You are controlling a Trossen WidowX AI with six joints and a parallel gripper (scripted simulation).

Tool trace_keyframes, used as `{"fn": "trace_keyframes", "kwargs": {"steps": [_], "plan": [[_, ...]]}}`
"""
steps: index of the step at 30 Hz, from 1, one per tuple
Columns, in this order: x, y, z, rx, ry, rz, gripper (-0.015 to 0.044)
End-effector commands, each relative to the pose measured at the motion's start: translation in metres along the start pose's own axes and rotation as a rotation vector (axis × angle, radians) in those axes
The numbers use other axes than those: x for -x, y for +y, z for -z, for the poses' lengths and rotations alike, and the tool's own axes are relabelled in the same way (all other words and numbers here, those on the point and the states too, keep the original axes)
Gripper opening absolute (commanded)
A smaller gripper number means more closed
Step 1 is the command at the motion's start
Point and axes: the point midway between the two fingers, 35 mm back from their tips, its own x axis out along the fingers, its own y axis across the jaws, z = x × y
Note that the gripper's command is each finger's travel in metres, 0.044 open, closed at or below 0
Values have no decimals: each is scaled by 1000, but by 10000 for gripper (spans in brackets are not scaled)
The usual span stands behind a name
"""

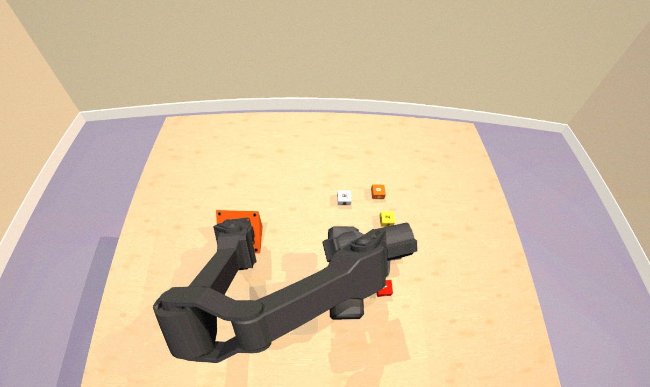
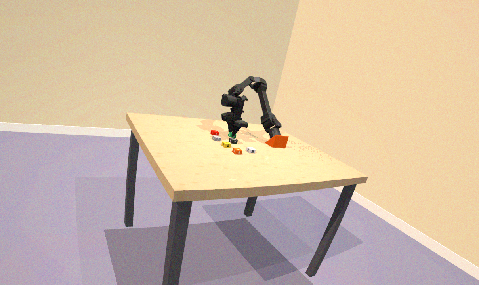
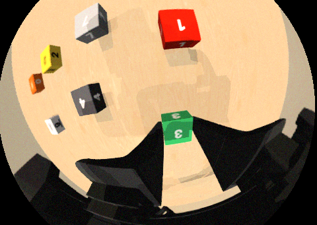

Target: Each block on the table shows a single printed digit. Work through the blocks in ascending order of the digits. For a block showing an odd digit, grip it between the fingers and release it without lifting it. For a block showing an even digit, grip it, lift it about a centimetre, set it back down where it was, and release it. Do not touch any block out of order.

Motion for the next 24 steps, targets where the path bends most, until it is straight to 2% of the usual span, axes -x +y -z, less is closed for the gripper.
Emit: {"fn": "trace_keyframes", "kwargs": {"steps": [1,9,19,20,24], "plan": [[0,-1,0,4,-2,3,120],[0,-1,0,4,-2,3,120],[0,-1,0,4,-2,3,383],[0,-1,0,4,-2,3,400],[8,0,-1,4,-2,1,400]]}}
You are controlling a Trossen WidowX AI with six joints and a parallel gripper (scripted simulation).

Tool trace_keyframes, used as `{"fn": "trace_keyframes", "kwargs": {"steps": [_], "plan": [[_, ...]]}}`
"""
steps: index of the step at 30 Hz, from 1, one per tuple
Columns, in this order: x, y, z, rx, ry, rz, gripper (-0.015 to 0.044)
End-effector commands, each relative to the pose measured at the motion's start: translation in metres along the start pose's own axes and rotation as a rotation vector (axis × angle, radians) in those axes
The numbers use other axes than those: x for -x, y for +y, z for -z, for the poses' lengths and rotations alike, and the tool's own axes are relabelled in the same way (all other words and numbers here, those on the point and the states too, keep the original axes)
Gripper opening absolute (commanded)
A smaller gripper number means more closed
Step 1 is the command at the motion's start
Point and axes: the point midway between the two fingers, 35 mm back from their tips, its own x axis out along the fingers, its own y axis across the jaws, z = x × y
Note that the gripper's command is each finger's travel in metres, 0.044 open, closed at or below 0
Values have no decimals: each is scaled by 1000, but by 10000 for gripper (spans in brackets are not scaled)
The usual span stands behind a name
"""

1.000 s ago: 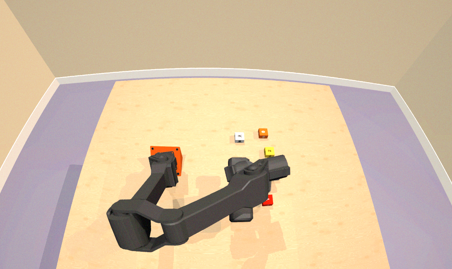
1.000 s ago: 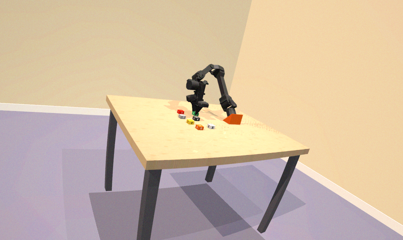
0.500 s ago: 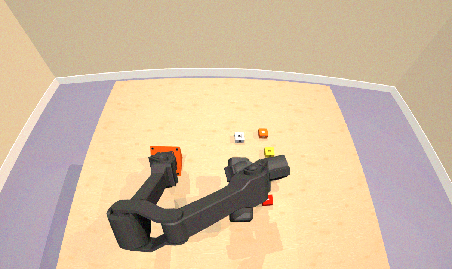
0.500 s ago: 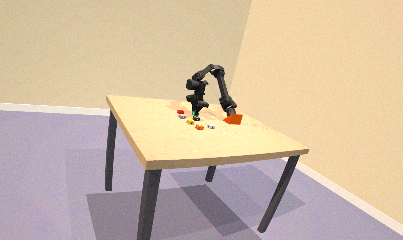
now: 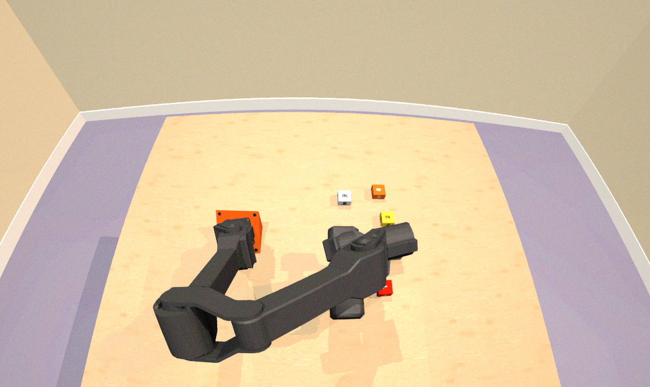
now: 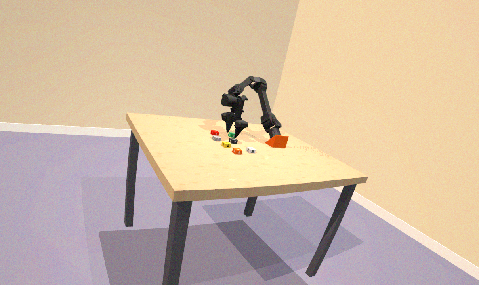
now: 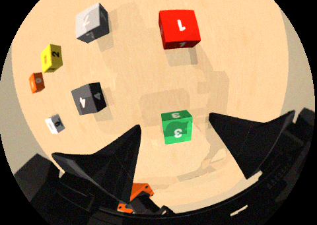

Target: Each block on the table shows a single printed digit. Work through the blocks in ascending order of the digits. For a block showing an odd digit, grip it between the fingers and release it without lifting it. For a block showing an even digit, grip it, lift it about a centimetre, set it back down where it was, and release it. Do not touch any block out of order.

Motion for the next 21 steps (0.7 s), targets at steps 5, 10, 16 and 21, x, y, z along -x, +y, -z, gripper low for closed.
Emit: {"fn": "trace_keyframes", "kwargs": {"steps": [5,10,16,21], "plan": [[35,0,0,0,-2,1,400],[68,1,-3,41,-24,-9,295],[115,0,2,100,-51,-16,138],[115,0,2,100,-51,-16,120]]}}
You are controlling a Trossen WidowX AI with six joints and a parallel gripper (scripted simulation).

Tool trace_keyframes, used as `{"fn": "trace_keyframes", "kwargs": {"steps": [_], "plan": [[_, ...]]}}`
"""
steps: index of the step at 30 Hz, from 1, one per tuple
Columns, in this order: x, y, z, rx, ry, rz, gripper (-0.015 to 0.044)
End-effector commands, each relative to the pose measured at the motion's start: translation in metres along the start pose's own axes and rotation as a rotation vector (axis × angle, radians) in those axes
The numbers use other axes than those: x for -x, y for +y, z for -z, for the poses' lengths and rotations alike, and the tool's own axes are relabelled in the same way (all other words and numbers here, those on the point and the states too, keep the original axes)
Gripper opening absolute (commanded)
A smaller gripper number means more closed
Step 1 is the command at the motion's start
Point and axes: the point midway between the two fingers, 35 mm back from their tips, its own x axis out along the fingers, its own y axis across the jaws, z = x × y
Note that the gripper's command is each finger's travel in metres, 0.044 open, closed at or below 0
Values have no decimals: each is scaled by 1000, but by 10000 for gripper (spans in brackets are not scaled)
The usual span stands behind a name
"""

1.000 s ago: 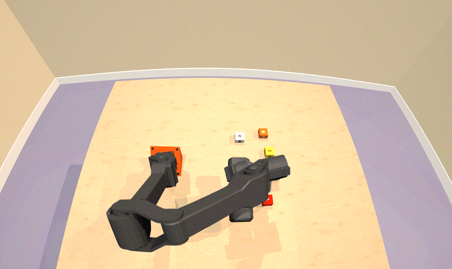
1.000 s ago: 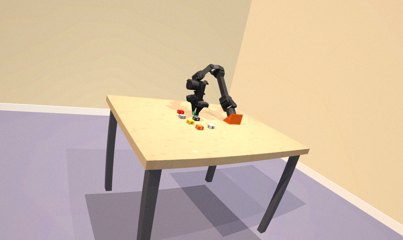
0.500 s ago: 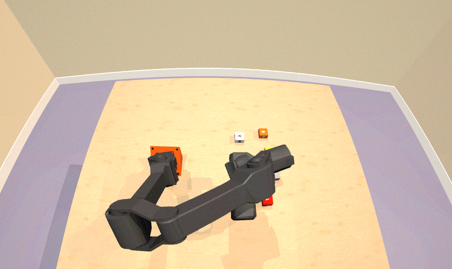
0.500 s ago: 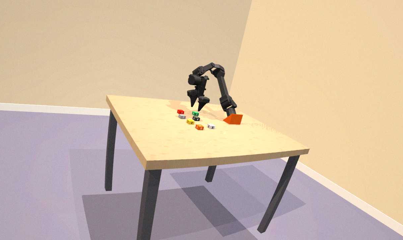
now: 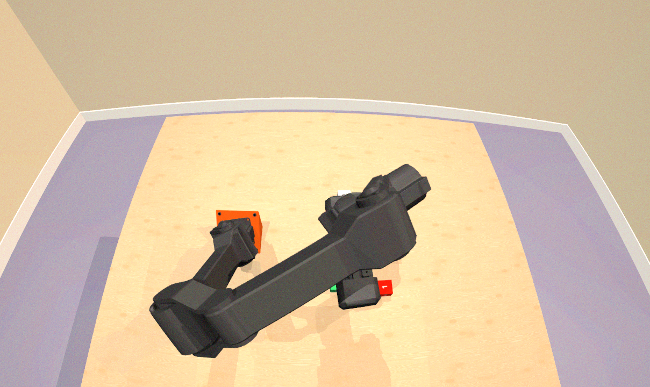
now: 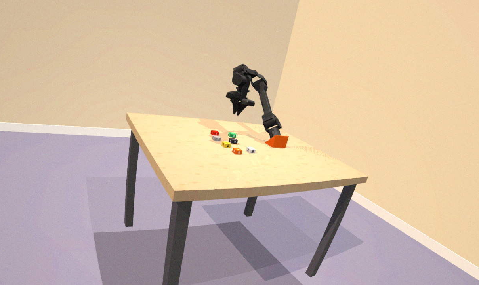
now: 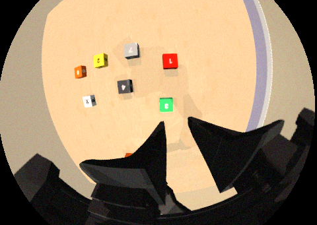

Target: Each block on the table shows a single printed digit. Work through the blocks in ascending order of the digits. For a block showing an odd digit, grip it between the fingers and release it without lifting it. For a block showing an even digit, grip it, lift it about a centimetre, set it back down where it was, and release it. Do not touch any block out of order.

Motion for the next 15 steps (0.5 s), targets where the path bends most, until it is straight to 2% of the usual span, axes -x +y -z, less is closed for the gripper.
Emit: {"fn": "trace_keyframes", "kwargs": {"steps": [1,6,15], "plan": [[2,1,1,1,8,0,120],[2,8,-5,-8,7,-1,120],[-2,92,-52,-100,56,10,120]]}}
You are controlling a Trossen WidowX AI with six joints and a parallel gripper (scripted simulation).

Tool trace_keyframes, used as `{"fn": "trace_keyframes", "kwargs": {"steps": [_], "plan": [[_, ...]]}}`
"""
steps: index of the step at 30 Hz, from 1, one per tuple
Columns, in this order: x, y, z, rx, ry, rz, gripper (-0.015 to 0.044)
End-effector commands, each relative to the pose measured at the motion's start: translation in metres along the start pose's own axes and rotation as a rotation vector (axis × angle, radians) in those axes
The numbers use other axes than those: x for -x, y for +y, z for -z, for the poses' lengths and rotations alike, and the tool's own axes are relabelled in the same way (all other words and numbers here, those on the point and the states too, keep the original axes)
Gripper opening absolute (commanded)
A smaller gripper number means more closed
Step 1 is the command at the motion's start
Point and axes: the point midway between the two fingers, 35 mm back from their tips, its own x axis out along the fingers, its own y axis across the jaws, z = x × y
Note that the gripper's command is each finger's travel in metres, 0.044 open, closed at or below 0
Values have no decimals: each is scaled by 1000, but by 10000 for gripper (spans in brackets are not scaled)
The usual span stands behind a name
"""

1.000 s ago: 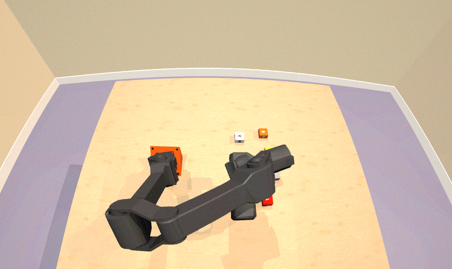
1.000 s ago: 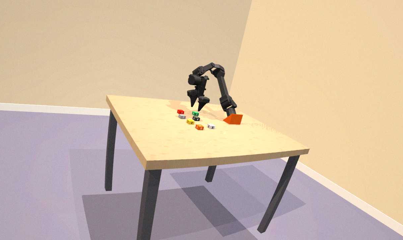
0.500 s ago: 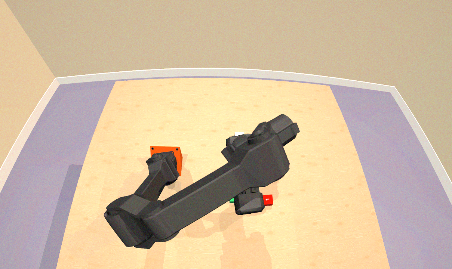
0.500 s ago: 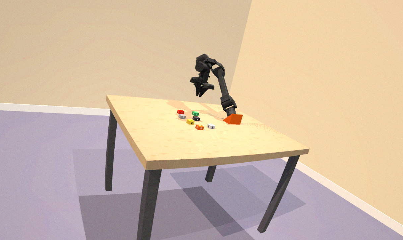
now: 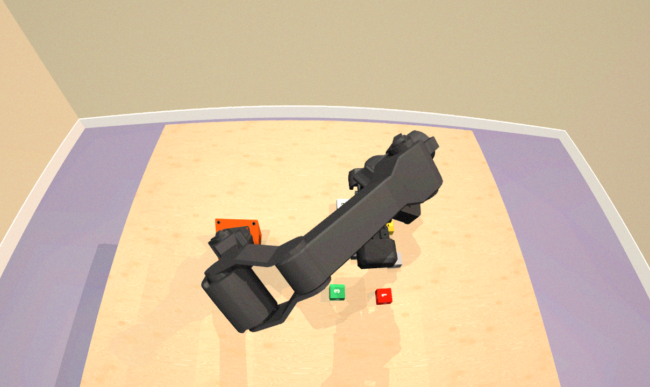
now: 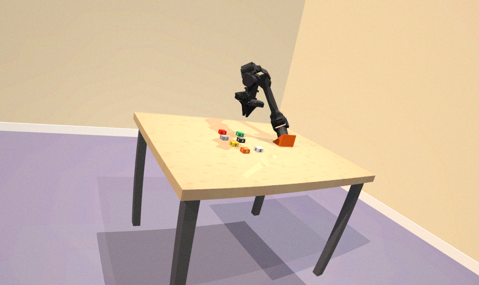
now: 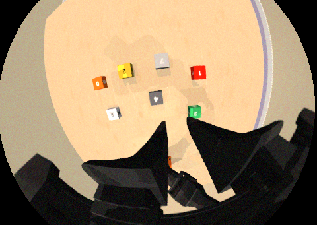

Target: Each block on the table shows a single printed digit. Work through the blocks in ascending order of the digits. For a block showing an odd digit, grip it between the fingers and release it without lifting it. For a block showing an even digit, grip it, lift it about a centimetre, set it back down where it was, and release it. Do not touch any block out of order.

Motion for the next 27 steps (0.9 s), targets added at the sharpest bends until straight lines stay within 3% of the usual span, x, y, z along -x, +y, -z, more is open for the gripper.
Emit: {"fn": "trace_keyframes", "kwargs": {"steps": [1,3,5,10,14,27], "plan": [[-3,21,-5,-23,21,8,120],[-3,21,-5,-23,21,8,120],[-12,21,-6,-22,21,7,173],[-75,20,-5,-23,20,8,304],[-84,19,-4,-24,20,10,400],[-102,19,-4,-24,20,10,400]]}}
